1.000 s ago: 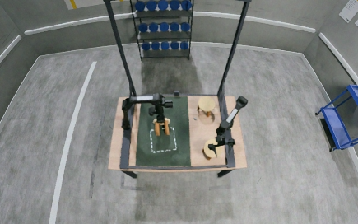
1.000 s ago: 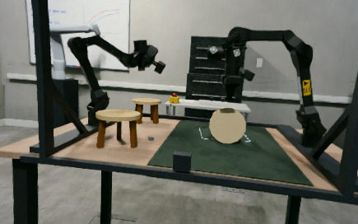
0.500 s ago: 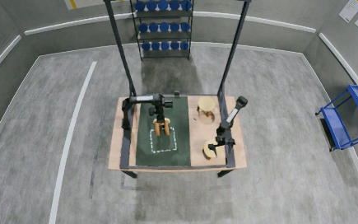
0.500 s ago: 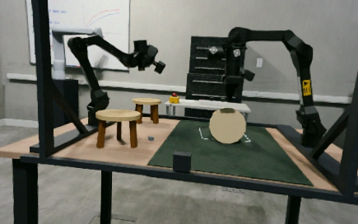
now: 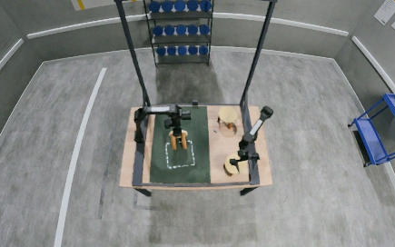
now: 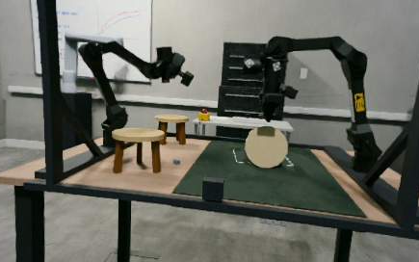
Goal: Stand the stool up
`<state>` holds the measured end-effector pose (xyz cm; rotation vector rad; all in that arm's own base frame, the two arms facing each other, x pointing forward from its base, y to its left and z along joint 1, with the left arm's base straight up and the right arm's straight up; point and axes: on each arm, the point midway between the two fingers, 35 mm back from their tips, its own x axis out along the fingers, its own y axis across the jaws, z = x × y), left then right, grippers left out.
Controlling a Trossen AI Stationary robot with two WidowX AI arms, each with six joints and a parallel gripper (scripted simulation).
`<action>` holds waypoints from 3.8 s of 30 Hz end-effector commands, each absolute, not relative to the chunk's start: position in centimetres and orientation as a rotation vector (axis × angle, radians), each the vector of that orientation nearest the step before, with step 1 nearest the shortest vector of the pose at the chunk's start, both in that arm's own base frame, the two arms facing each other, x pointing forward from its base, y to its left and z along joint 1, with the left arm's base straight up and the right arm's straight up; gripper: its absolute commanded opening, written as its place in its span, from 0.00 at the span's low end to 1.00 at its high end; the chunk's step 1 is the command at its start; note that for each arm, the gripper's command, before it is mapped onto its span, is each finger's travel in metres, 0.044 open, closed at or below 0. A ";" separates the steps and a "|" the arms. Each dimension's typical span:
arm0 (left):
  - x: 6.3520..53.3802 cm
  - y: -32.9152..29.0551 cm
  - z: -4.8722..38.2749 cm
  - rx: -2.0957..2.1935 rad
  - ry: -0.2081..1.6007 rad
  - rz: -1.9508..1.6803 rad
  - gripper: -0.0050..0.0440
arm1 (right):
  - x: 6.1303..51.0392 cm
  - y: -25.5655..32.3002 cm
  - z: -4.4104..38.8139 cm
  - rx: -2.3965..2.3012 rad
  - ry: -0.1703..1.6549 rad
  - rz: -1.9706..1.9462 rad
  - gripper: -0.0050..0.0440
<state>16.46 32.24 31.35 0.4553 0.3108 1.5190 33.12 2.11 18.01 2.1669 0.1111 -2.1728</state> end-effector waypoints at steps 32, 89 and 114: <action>16.4 32.0 32.6 0.455 0.265 1.524 0.92 | 33.1 1.8 15.4 2.224 0.084 -2.125 0.45; 16.4 32.0 32.6 0.455 0.265 1.524 0.92 | 33.7 -0.1 16.5 2.223 0.075 -2.127 0.35; 16.4 32.0 32.6 0.455 0.265 1.524 0.92 | 33.9 -2.0 17.2 2.215 0.075 -2.132 0.38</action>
